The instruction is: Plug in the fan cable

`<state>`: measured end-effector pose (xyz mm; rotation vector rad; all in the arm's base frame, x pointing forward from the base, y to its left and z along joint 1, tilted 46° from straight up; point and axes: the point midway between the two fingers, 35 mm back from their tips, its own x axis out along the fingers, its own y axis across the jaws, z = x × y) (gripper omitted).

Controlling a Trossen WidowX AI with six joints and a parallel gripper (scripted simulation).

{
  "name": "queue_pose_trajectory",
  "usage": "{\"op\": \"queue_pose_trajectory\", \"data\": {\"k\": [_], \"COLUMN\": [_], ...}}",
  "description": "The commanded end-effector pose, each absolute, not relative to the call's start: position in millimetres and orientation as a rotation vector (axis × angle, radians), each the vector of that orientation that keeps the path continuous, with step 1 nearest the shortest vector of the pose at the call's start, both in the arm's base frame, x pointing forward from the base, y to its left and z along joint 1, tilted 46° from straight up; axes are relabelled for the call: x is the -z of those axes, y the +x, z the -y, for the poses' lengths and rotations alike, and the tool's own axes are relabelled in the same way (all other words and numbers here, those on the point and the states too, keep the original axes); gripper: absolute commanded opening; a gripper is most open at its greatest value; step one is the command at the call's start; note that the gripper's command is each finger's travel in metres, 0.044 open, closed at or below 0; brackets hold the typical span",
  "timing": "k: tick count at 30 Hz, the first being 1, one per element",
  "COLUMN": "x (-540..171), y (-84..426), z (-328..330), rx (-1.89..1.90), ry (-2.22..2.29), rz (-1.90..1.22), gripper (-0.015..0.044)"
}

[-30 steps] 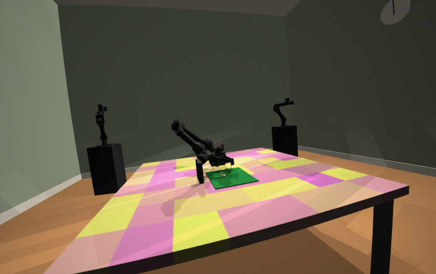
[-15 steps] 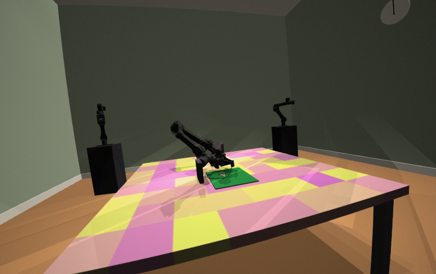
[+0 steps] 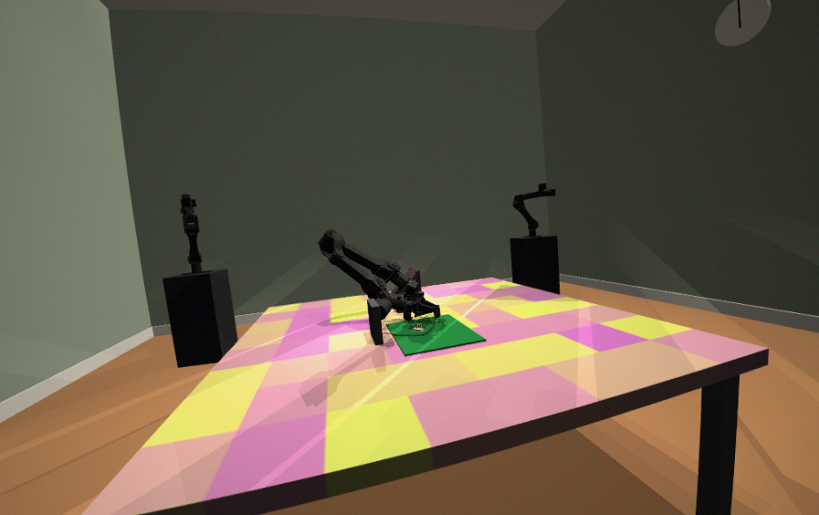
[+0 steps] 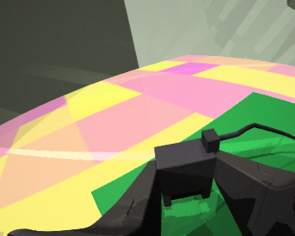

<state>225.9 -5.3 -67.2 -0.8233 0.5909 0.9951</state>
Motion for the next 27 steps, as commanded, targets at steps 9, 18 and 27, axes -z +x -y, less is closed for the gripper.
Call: {"op": "queue_pose_trajectory", "data": {"k": [9,18,27], "x": [75.0,76.9,76.9], "y": [227.0,226.1,226.1], "z": [13.0,15.1,15.1], "rx": [-0.998,-0.996,-0.996], "ry": [-0.825,-0.823,-0.823], "rz": [-0.586,-0.592,-0.592], "gripper": [0.0000,0.0000,0.0000]}}
